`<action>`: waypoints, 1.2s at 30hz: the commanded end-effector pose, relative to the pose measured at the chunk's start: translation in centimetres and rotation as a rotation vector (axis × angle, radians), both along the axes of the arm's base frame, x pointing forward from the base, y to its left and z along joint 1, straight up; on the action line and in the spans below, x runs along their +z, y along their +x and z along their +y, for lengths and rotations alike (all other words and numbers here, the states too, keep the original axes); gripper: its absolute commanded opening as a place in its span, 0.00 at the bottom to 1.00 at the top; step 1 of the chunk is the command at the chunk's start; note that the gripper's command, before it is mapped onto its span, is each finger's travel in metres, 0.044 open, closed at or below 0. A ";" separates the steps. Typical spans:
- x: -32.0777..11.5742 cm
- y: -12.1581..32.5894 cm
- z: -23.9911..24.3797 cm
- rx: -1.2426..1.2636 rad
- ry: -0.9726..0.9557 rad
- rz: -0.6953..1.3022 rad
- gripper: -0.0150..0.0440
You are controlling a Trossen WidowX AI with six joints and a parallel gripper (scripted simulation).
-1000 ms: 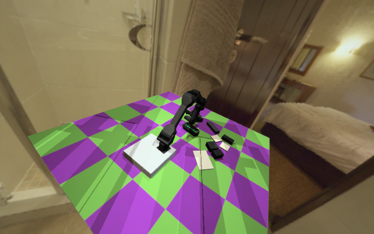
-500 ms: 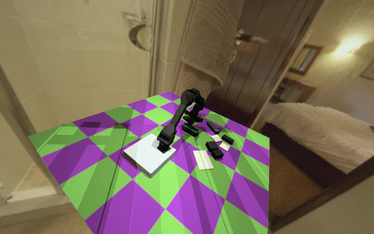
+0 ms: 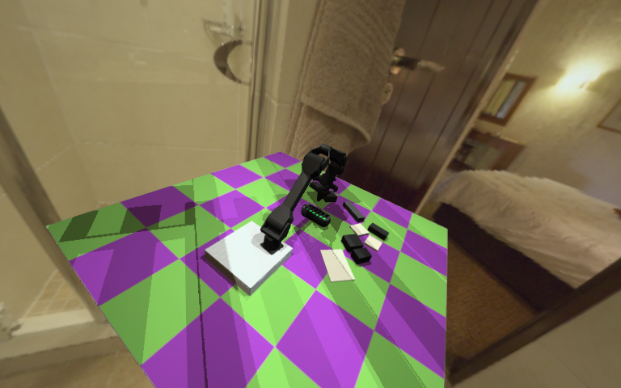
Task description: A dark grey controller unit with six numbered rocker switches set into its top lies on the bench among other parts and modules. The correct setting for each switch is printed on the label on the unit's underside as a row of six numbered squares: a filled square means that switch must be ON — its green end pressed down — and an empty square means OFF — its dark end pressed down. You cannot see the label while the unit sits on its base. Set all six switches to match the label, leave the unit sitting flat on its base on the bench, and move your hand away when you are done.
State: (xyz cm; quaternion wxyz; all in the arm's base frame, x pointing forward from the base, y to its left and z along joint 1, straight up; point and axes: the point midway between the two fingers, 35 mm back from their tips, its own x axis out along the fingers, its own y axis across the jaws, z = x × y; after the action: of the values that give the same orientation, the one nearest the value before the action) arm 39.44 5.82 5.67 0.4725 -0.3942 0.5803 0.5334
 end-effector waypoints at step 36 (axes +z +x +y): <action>-0.5 -13.6 -9.8 0.193 -0.044 -0.568 0.25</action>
State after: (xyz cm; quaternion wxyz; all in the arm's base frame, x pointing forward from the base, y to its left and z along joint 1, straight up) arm 26.04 -3.83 5.14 0.5548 -0.5821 0.4011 0.4387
